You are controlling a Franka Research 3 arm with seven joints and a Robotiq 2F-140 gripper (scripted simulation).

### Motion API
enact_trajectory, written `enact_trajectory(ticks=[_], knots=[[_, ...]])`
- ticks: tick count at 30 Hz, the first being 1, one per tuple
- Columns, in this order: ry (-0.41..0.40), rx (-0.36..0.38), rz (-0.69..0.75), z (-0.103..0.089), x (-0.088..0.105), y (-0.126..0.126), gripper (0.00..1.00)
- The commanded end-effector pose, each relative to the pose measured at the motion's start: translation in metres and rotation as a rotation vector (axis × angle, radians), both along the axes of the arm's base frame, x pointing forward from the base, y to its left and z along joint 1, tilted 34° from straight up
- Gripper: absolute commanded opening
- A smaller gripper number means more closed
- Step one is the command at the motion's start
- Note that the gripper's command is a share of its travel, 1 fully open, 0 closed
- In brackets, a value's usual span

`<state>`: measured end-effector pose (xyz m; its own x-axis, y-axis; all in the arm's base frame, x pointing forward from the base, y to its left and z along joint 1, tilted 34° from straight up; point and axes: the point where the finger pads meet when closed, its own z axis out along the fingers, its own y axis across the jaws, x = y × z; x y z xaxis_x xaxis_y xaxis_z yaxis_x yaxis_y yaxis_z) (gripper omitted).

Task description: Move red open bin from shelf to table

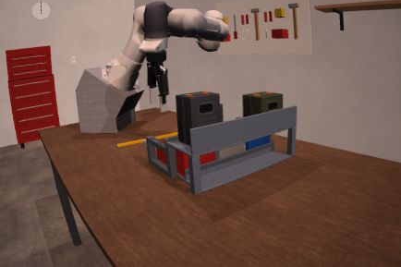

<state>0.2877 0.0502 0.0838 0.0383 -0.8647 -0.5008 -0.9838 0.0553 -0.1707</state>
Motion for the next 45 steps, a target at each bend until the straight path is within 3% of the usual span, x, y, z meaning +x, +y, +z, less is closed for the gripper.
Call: enact_trajectory(ticks=[1,5,17,18,22,34,35,39,45], knots=[[-0.038,-0.015,-0.025,0.0001,-0.0001,0.0,0.57],[-0.191,-0.076,-0.123,0.0,-0.0004,0.0002,0.57],[-0.191,-0.076,-0.123,0.0,-0.0004,0.0002,0.57],[-0.038,-0.015,-0.025,0.0,-0.0001,0.0,0.57],[-0.191,-0.076,-0.123,0.0,-0.0004,0.0002,0.57],[-0.191,-0.076,-0.123,0.0,-0.0004,0.0002,0.57],[-0.038,-0.015,-0.025,0.0,-0.0001,0.0,0.57],[-0.191,-0.076,-0.123,0.0,-0.0004,0.0002,0.57],[-0.191,-0.076,-0.123,0.0,-0.0004,0.0002,0.57]])
